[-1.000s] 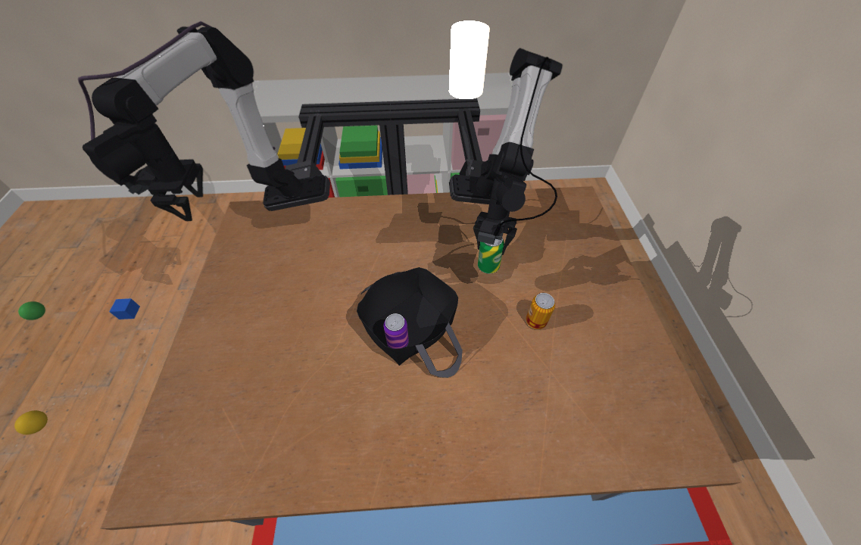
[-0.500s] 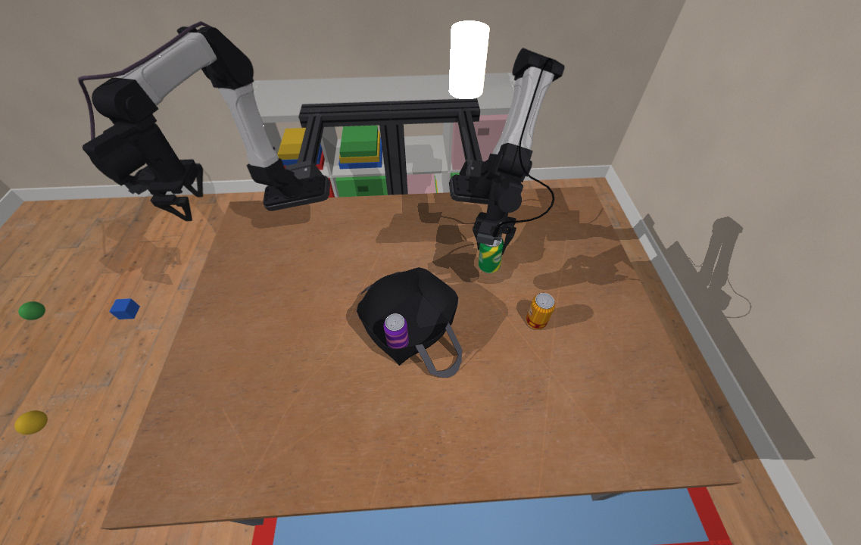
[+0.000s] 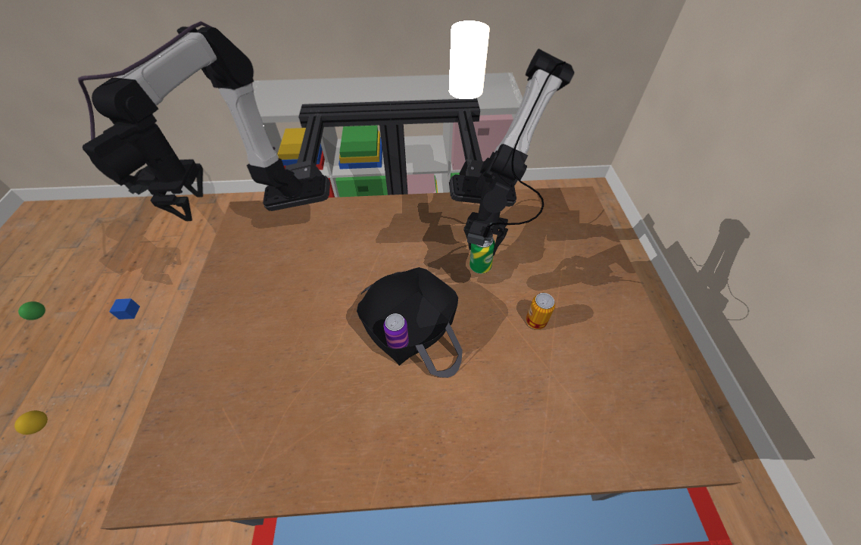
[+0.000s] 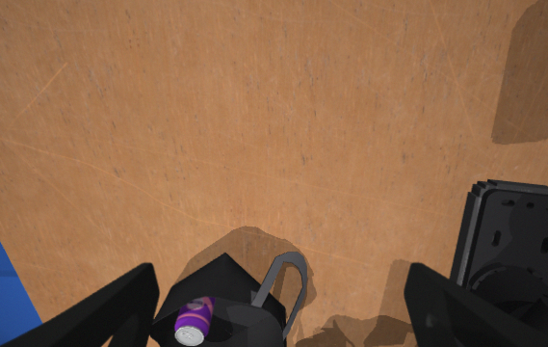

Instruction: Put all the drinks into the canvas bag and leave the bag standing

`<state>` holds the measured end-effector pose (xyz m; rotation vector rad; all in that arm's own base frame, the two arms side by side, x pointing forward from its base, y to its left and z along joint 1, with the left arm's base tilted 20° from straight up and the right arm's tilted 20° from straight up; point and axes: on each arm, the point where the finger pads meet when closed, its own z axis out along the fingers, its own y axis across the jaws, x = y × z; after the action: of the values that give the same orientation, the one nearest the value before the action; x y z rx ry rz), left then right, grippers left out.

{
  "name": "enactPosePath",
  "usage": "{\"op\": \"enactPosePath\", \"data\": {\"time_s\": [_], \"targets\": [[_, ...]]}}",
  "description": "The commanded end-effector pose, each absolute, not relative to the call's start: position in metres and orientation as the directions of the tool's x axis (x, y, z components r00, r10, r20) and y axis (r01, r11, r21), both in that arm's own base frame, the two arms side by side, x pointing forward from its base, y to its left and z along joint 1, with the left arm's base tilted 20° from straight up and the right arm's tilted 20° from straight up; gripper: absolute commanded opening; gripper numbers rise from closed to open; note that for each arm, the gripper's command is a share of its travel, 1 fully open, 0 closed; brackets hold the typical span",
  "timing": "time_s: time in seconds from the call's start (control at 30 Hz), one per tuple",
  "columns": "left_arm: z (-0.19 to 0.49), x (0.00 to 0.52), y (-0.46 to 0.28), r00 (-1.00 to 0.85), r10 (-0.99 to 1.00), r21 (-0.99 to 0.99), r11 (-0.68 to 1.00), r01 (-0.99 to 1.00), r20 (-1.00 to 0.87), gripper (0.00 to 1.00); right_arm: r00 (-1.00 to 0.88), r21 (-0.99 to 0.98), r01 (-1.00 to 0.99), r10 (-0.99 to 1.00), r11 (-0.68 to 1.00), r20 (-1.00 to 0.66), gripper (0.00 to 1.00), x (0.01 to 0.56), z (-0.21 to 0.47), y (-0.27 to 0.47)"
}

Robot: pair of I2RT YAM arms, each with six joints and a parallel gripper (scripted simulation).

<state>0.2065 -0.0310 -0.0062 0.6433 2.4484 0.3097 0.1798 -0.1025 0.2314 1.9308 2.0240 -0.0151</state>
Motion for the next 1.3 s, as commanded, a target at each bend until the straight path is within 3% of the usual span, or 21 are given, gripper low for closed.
{"op": "enactPosePath", "data": {"time_s": [0.0, 0.67, 1.27], "targets": [[0.015, 0.255, -0.051, -0.653, 0.446, 0.354, 0.893, 0.278, -0.612, 0.70, -0.010, 0.252, 0.964, 0.962, 0.082, -0.274, 0.86, 0.183, 0.238, -0.103], [0.001, 0.269, -0.112, -0.644, 0.443, 0.310, 0.897, 0.316, -0.624, 0.70, -0.010, 0.252, 0.964, 0.962, 0.082, -0.274, 0.86, 0.183, 0.238, -0.103], [0.013, 0.263, -0.117, -0.624, 0.467, 0.319, 0.884, 0.341, -0.627, 0.70, -0.010, 0.252, 0.964, 0.962, 0.082, -0.274, 0.86, 0.183, 0.238, -0.103]]}}
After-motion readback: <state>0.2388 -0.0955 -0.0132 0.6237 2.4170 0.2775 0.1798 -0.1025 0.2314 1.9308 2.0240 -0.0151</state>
